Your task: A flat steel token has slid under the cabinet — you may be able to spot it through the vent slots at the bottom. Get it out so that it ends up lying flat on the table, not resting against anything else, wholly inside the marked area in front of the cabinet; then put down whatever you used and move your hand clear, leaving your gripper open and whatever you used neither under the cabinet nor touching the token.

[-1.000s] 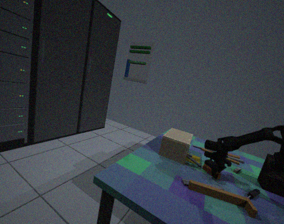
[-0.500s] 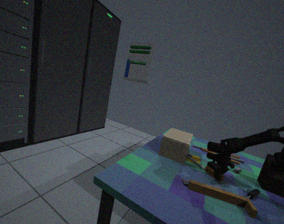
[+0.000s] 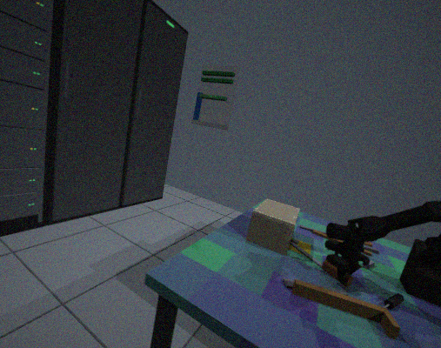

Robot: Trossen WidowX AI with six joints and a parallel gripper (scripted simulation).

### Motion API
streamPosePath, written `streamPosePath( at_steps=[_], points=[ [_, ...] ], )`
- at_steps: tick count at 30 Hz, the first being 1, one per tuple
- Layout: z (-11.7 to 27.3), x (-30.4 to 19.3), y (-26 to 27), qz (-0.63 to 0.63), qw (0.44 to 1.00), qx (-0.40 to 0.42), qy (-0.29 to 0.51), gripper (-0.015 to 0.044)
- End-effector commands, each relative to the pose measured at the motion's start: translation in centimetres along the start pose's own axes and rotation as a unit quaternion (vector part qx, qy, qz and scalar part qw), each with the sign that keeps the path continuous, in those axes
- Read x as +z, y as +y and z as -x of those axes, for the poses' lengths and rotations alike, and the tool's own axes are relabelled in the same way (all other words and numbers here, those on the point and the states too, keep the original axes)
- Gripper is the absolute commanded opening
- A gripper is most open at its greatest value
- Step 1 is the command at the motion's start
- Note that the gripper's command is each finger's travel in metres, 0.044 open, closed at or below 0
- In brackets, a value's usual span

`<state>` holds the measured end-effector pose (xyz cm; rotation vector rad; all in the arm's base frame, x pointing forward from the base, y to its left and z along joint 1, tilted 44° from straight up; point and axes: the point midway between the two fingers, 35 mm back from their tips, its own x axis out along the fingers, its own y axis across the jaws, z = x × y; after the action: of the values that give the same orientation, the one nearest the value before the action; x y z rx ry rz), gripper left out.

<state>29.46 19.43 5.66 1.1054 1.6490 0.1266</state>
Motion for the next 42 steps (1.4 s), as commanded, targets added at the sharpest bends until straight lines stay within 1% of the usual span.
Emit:
streamPosePath(
  at_steps=[1, 11, 17, 42],
  points=[
    [-0.1, -0.7, 0.0, 0.000, 1.000, -0.002, 0.001, 0.0000],
    [-0.1, -2.2, 0.1, 0.000, 1.000, -0.001, 0.001, 0.0000],
    [0.0, -1.9, 0.1, 0.000, 1.000, 0.000, 0.000, 0.0000],
    [0.3, -4.7, 0.2, 0.000, 1.000, -0.001, 0.001, 0.0000]
  ],
)
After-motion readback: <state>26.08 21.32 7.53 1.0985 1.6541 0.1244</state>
